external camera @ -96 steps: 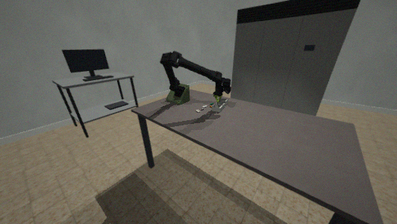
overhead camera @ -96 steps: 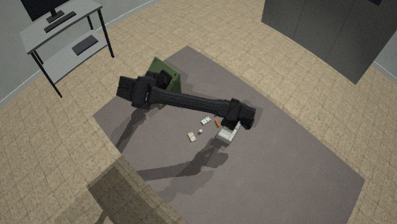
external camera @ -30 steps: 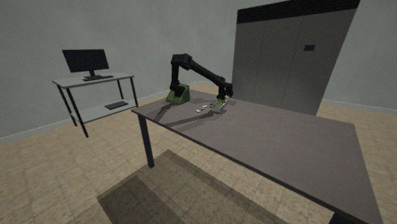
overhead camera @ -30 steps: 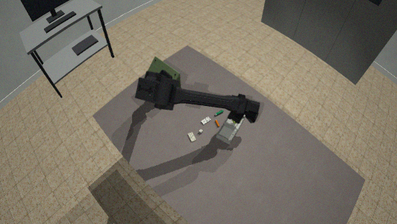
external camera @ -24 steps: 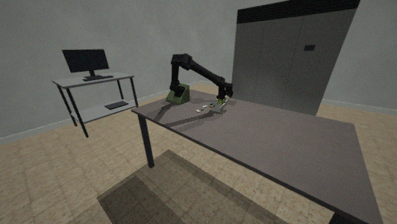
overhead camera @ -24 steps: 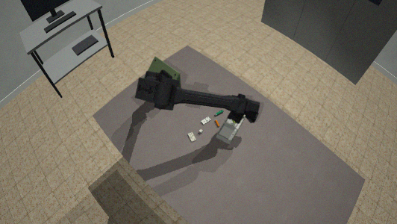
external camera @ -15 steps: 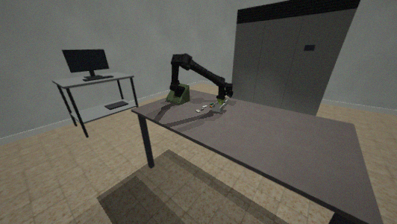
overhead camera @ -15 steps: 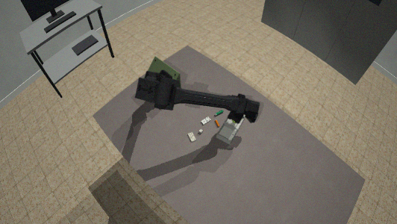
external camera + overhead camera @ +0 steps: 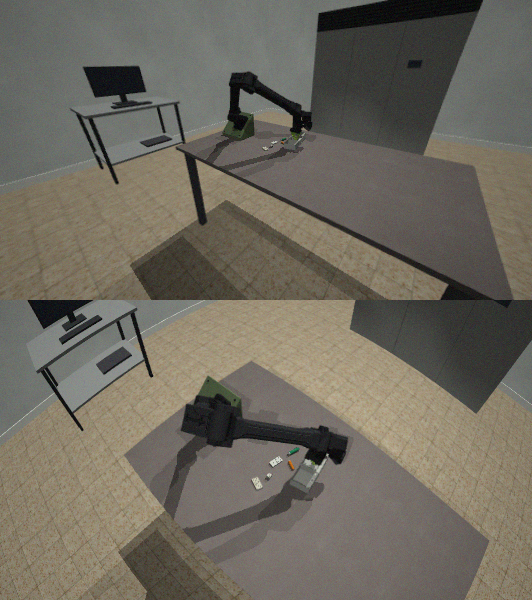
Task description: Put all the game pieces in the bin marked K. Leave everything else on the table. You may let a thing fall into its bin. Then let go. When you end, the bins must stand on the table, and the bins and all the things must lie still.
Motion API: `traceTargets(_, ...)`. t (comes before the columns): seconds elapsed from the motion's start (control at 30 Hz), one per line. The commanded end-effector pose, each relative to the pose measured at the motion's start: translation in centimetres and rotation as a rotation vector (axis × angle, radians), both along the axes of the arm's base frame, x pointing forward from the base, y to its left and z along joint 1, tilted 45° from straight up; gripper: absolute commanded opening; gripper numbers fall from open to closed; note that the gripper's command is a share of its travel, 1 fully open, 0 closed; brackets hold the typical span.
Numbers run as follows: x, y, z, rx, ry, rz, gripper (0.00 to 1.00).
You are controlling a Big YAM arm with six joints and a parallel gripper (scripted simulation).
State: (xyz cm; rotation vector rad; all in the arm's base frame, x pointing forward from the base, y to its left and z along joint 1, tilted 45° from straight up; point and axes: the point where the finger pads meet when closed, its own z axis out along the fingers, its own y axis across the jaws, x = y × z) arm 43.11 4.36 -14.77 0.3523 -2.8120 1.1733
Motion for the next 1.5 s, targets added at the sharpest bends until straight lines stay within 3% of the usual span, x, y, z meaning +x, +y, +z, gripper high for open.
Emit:
traceTargets(0.0,1.1,0.9,0.5,0.011,-0.029,0.012,0.08)
traceTargets(0.03,0.1,0.7,-0.1,0.004,-0.010,0.020,0.08)
traceTargets(0.07,1.1,0.9,0.5,0.011,-0.029,0.012,0.08)
traceTargets(0.1,0.1,0.7,-0.1,0.004,-0.011,0.020,0.08)
traceTargets(0.13,1.1,0.9,0.5,0.011,-0.029,0.012,0.08)
traceTargets(0.33,1.1,0.9,0.5,0.011,-0.029,0.012,0.08)
traceTargets(0.37,0.1,0.7,-0.1,0.004,-0.011,0.020,0.08)
traceTargets(0.4,1.1,0.9,0.5,0.011,-0.029,0.012,0.08)
traceTargets(0.47,1.0,0.9,0.5,0.011,-0.029,0.012,0.08)
traceTargets(0.53,0.1,0.6,0.0,0.004,-0.011,0.020,0.08)
traceTargets(0.57,1.0,0.9,0.5,0.011,-0.029,0.012,0.08)
traceTargets(0.63,1.0,0.9,0.5,0.011,-0.029,0.012,0.08)
traceTargets(0.67,0.0,1.2,0.6,0.003,-0.011,0.025,0.08)
traceTargets(0.97,2.1,2.8,2.3,0.023,-0.061,0.018,0.08)
traceTargets(1.47,2.0,4.2,3.6,0.025,-0.062,0.020,0.08)
